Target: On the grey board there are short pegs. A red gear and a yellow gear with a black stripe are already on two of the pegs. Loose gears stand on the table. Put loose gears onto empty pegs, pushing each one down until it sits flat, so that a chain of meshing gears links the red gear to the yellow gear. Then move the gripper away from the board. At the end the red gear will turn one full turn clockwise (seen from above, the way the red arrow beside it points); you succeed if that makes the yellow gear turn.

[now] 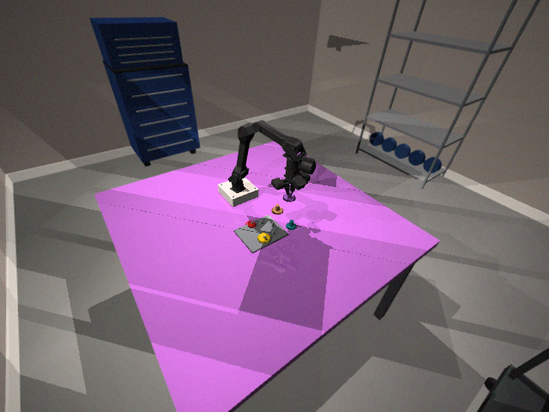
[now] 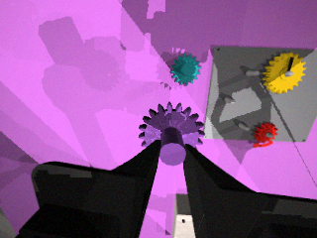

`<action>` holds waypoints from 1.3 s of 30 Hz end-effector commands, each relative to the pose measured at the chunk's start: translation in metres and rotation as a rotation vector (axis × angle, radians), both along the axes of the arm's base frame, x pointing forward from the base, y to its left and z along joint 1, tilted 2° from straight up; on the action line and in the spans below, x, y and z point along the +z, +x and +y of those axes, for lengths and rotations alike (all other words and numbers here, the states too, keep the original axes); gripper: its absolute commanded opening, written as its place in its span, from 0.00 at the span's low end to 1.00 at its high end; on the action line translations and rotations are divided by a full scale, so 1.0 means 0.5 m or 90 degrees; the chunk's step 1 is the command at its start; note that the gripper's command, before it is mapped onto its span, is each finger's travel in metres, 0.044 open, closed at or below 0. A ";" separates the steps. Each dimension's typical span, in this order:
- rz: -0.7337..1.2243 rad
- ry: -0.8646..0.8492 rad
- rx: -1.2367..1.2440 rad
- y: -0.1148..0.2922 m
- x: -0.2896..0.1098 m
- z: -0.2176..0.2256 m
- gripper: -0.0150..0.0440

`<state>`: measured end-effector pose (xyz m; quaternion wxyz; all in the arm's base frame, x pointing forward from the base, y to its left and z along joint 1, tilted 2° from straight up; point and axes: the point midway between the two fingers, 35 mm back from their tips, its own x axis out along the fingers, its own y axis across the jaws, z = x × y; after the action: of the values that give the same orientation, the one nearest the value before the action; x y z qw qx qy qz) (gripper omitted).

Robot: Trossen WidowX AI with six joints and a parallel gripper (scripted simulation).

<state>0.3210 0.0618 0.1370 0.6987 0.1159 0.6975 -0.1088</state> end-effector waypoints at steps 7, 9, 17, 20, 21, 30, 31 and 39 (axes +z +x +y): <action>-0.001 -0.002 0.001 -0.010 -0.024 -0.055 0.25; -0.001 -0.002 0.001 -0.012 -0.028 -0.065 0.25; -0.001 -0.003 0.002 -0.022 -0.046 -0.100 0.25; -0.001 -0.002 0.003 -0.026 -0.052 -0.112 0.25; -0.001 -0.002 0.003 -0.028 -0.055 -0.116 0.25; 0.000 -0.004 0.003 -0.044 -0.075 -0.157 0.25; 0.000 -0.004 0.003 -0.046 -0.078 -0.161 0.25; 0.000 -0.006 0.002 -0.065 -0.096 -0.195 0.25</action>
<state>0.2947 -0.0274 0.0932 0.6989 0.1139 0.6975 -0.1096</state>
